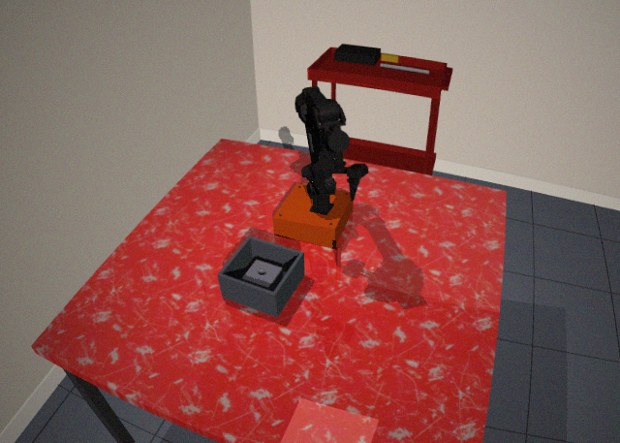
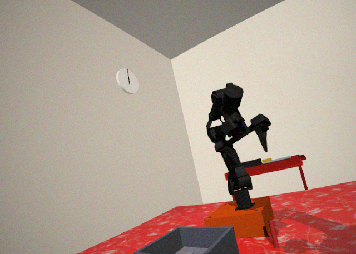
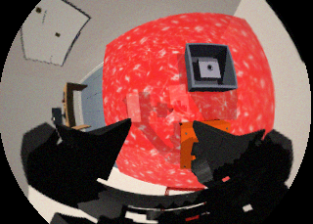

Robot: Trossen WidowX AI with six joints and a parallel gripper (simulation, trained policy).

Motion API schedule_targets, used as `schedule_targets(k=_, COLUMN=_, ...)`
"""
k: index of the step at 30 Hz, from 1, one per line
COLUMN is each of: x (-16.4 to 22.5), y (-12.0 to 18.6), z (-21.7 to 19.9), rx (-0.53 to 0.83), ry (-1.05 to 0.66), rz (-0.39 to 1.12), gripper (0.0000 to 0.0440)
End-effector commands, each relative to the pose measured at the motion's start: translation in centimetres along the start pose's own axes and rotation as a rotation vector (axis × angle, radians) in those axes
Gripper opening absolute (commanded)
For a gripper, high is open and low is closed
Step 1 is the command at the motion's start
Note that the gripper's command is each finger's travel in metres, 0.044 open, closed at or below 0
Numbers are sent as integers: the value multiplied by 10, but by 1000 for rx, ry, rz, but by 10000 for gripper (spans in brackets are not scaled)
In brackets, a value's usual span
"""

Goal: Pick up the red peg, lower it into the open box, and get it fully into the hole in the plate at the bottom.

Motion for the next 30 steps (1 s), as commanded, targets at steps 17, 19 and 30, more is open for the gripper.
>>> schedule_targets(k=17, x=1, y=-92, z=-6, rx=373, ry=-480, rz=219, gripper=440)
schedule_targets(k=19, x=1, y=-101, z=-6, rx=399, ry=-505, rz=228, gripper=440)
schedule_targets(k=30, x=1, y=-145, z=-3, rx=473, ry=-585, rz=248, gripper=440)
Point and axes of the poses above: the point midway between the two fingers, 35 mm back from their tips, its own y axis back along the fingers, its own z axis across the jaws, x = y × z, the point moved 10 cm from there along y, back along the fingers, and after that the axes turned 2 degrees about y, right-handed, at the moved point
